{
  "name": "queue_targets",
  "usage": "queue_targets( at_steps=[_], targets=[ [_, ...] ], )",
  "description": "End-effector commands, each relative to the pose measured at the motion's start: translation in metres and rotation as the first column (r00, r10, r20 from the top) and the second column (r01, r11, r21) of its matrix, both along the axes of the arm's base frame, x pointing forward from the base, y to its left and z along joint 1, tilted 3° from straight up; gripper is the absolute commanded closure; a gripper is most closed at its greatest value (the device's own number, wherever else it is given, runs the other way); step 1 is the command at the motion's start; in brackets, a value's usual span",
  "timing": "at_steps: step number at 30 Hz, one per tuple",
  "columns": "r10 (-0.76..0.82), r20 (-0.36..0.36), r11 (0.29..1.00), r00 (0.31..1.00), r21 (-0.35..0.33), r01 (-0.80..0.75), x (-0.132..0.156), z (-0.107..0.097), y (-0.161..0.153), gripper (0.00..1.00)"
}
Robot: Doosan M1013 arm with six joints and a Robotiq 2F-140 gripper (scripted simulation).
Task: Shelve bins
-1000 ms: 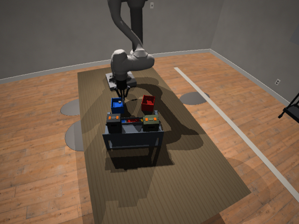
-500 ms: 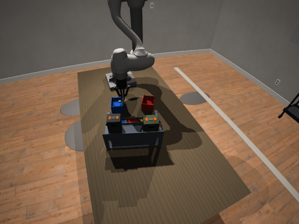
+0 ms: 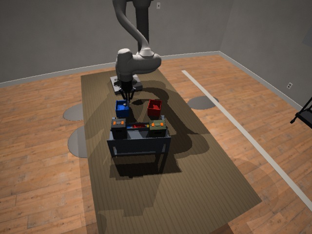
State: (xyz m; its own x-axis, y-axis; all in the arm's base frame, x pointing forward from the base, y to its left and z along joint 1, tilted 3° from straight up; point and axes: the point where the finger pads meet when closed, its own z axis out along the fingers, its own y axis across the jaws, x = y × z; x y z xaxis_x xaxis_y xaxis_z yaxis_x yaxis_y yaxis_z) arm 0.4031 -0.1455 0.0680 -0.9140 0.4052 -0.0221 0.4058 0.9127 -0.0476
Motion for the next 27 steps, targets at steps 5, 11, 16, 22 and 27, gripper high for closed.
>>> queue_targets(
  at_steps=[5, 11, 16, 22, 27],
  targets=[
    [0.0, 0.0, 1.0, 1.0, 0.0, 0.0, 0.0, 0.009, 0.0, 0.9],
    [0.0, 0.0, 1.0, 1.0, 0.0, 0.0, 0.0, 0.016, 0.001, 0.9],
    [0.0, 0.0, 1.0, 1.0, 0.0, 0.0, 0.0, 0.02, 0.001, 0.9],
    [0.0, 0.0, 1.0, 1.0, 0.0, 0.0, 0.0, 0.027, 0.001, 0.9],
    [0.0, 0.0, 1.0, 1.0, 0.0, 0.0, 0.0, 0.033, 0.002, 0.9]
  ],
)
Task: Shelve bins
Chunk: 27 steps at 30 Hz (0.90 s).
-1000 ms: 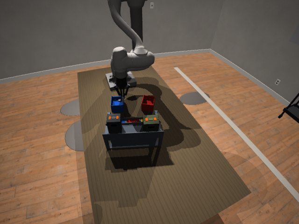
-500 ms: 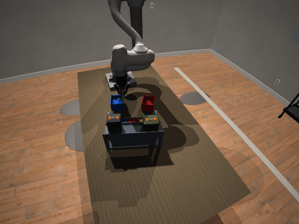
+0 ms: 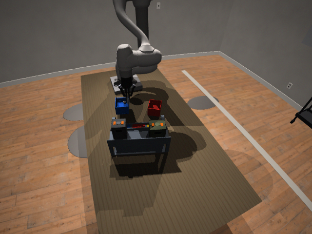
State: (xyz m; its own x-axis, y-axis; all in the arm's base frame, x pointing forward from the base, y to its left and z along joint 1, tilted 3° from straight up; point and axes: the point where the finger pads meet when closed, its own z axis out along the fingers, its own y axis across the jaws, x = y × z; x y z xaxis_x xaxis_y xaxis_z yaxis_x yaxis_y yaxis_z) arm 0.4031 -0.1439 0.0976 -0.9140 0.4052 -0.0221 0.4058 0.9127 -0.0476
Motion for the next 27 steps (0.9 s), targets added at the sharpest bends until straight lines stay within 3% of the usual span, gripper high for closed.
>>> queue_targets(
  at_steps=[1, 27],
  targets=[
    [0.0, 0.0, 1.0, 1.0, 0.0, 0.0, 0.0, 0.005, 0.0, 0.9],
    [0.0, 0.0, 1.0, 1.0, 0.0, 0.0, 0.0, 0.025, 0.001, 0.9]
  ],
)
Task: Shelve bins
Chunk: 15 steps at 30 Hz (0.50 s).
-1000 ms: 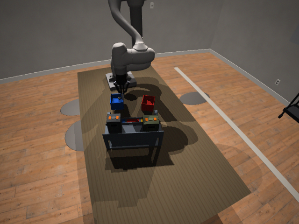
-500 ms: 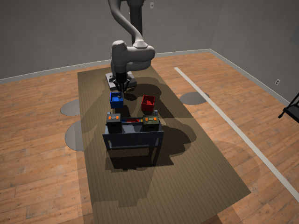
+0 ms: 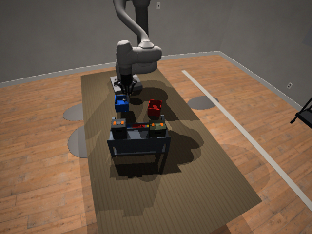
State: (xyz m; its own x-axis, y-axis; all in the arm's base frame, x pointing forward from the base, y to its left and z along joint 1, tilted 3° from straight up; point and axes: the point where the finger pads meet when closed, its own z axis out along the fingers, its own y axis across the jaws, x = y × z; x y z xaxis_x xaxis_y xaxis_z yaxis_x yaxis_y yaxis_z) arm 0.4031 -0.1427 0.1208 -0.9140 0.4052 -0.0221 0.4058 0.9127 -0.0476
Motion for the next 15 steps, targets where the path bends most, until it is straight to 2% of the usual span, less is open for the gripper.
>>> queue_targets(
  at_steps=[1, 15],
  targets=[
    [0.0, 0.0, 1.0, 1.0, 0.0, 0.0, 0.0, 0.0026, 0.0002, 0.9],
    [0.0, 0.0, 1.0, 1.0, 0.0, 0.0, 0.0, 0.0072, 0.0004, 0.9]
  ],
)
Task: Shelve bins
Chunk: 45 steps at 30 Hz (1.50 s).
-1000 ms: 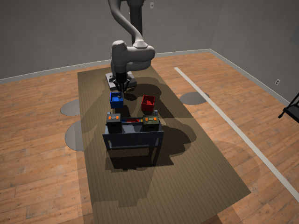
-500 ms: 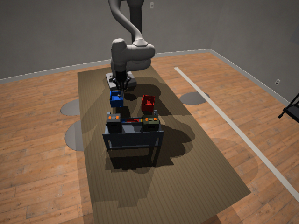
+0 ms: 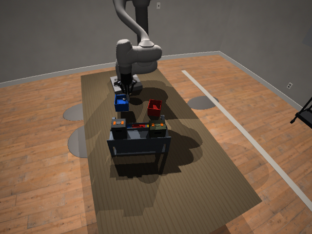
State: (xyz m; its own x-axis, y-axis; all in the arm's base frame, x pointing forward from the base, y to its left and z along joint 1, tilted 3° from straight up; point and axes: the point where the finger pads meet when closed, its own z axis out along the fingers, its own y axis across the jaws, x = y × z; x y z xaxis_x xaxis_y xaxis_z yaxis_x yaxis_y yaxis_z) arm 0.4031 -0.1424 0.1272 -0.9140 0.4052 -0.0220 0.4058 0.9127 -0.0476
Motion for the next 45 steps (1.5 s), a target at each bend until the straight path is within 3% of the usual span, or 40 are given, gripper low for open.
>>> queue_targets(
  at_steps=[1, 45],
  targets=[
    [0.0, 0.0, 1.0, 1.0, 0.0, 0.0, 0.0, 0.001, 0.0001, 0.9],
    [-0.017, 0.001, 1.0, 1.0, 0.0, 0.017, 0.0082, 0.0019, 0.002, 0.9]
  ],
)
